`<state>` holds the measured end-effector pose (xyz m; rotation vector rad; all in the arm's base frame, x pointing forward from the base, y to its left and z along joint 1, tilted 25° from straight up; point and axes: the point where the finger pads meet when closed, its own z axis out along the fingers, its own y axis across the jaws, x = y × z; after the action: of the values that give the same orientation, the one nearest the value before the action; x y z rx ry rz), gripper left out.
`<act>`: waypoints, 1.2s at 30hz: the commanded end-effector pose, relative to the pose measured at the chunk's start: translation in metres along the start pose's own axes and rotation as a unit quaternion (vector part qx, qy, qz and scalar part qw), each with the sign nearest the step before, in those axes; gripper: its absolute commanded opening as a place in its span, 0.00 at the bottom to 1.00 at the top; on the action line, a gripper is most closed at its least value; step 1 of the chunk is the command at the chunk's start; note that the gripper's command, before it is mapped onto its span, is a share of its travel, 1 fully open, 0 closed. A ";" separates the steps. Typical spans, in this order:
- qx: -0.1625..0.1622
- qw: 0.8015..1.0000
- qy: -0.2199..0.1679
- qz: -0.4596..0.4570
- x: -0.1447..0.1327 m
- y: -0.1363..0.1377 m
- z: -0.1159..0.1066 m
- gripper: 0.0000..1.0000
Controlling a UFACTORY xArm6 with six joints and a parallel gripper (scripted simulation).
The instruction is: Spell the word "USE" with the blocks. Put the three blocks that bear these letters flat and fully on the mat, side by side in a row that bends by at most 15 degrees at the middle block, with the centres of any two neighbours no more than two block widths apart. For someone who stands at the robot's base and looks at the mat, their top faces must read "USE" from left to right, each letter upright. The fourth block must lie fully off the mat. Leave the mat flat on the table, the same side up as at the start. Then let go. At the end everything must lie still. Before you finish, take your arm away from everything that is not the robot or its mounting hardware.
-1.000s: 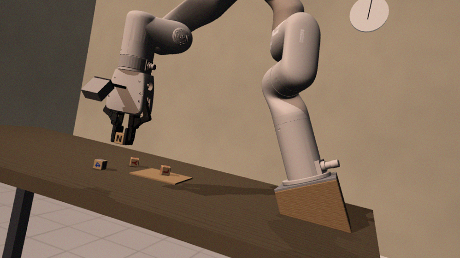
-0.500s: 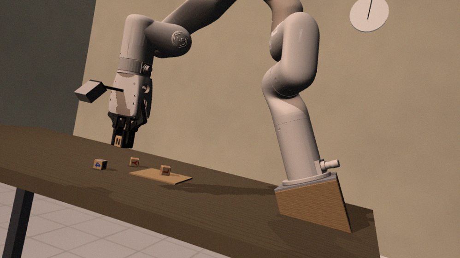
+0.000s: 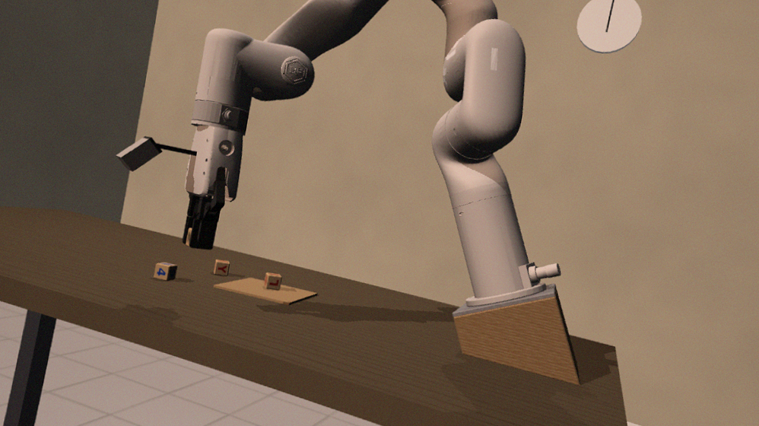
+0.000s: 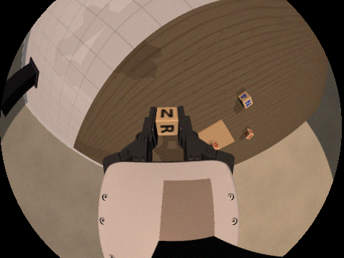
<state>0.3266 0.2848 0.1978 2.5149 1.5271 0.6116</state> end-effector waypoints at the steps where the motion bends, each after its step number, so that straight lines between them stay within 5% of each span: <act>1: -0.007 0.998 -0.001 0.070 -0.001 0.000 0.004 0.21; 14: -0.007 0.973 0.000 0.230 -0.002 0.001 0.012 0.21; 36: -0.006 0.894 0.001 0.449 -0.003 0.002 0.024 0.21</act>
<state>0.3356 0.2828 0.1748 3.1009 0.3182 0.6702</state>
